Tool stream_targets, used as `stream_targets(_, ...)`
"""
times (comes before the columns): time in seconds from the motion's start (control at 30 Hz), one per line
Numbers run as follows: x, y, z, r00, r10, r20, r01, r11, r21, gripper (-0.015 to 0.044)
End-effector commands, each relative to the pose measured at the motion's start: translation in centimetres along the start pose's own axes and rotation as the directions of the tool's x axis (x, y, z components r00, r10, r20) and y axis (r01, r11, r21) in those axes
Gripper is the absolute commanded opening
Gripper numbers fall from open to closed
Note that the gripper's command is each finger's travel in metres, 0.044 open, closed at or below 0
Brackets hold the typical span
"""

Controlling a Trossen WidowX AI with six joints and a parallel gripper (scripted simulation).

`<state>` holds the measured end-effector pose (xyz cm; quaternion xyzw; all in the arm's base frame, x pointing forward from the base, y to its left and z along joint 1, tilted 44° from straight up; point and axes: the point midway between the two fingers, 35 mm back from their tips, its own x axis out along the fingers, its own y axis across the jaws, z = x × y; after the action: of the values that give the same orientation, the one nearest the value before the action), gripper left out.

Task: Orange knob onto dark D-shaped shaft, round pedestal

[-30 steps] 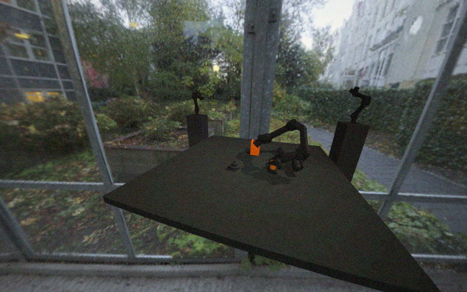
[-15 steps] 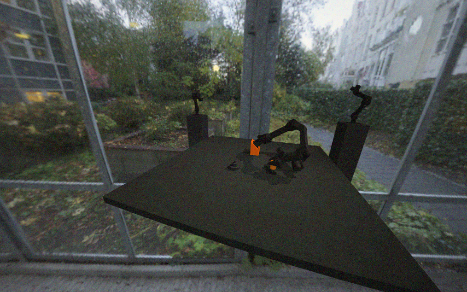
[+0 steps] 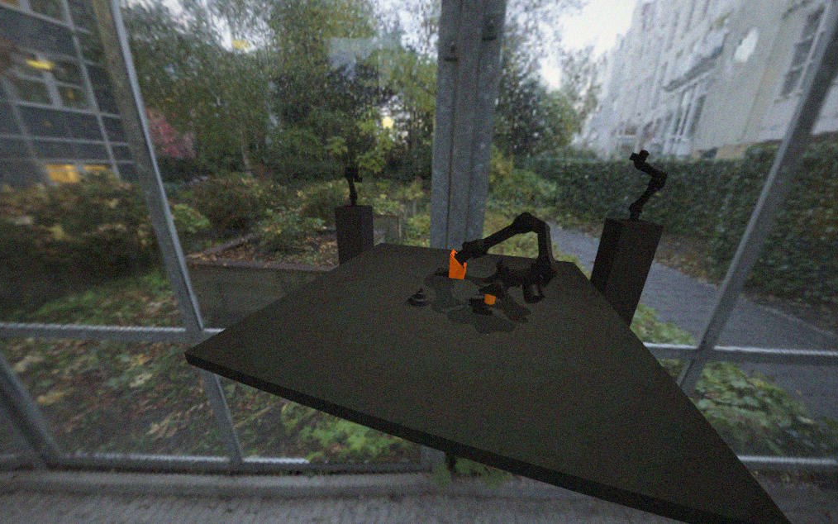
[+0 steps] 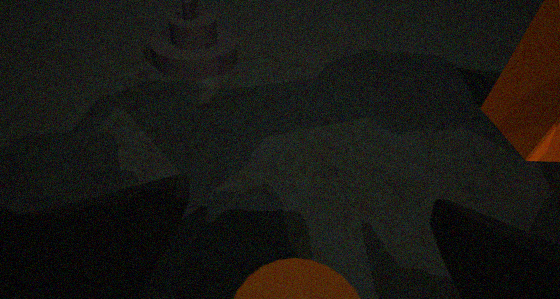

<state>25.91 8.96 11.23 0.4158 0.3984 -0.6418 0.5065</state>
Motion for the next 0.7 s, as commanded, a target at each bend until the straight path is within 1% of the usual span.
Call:
stream_targets(0.0, -2.6, 0.0, 5.1, 1.000, 0.021, -0.007, -0.021, 1.000, 0.022, 0.0440)
stream_targets(0.23, -2.6, -0.1, 5.4, 1.000, 0.014, -0.018, -0.013, 1.000, 0.021, 0.0440)
stream_targets(0.3, -2.1, -0.5, 5.5, 0.992, -0.041, -0.117, 0.043, 0.999, 0.013, 0.0440)
stream_targets(0.37, -1.6, -0.9, 5.4, 0.954, -0.104, -0.280, 0.106, 0.994, -0.007, 0.0440)
stream_targets(0.43, -1.5, -1.2, 5.4, 0.886, -0.133, -0.444, 0.135, 0.990, -0.027, 0.0440)
stream_targets(0.5, -1.7, -1.1, 5.5, 0.791, -0.129, -0.597, 0.131, 0.991, -0.040, 0.0440)
stream_targets(0.6, -2.7, -0.7, 5.9, 0.609, -0.063, -0.790, 0.070, 0.997, -0.025, 0.0440)
stream_targets(0.67, -3.6, -0.2, 6.5, 0.484, 0.005, -0.875, 0.011, 1.000, 0.011, 0.0440)
